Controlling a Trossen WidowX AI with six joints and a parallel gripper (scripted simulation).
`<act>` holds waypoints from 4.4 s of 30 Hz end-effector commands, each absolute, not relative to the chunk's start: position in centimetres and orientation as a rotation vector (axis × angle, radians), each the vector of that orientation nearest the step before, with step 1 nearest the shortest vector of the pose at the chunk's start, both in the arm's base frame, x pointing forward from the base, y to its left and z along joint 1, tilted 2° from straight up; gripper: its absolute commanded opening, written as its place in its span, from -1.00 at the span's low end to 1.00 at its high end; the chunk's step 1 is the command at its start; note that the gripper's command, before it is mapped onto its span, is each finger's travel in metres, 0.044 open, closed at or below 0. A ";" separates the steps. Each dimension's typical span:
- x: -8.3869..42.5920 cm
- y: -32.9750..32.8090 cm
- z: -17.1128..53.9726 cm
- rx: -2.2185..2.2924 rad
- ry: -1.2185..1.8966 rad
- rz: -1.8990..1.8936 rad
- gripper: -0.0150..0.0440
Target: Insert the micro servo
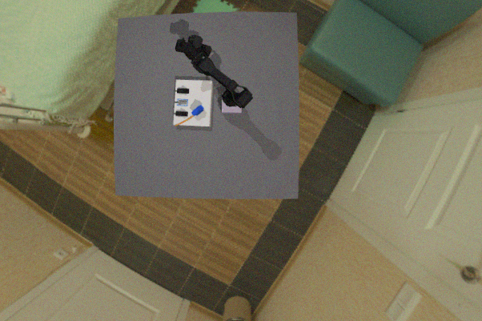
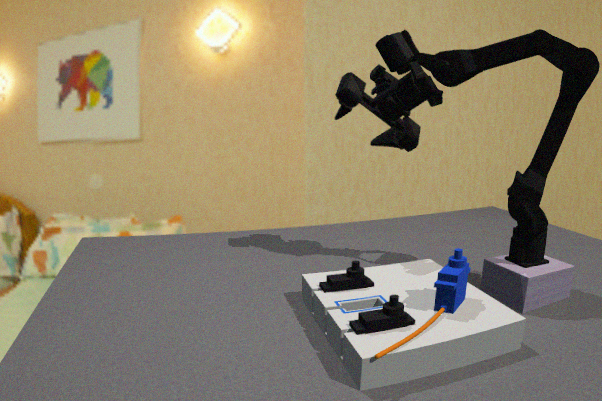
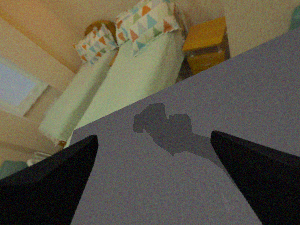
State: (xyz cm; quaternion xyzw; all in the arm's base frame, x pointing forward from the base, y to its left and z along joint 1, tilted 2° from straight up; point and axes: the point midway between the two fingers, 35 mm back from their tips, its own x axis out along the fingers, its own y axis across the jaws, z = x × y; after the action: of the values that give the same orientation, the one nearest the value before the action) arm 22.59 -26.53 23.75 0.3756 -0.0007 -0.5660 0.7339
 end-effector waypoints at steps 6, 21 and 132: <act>25.9 -23.2 21.6 0.712 0.262 -1.111 1.00; 29.6 -16.3 18.1 0.476 0.658 -0.827 1.00; 22.3 8.3 9.4 -0.570 1.509 0.547 -0.49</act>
State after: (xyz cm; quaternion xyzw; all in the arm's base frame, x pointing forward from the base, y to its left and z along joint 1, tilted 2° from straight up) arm 22.31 8.31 7.91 -0.2506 0.6748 0.2389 0.6517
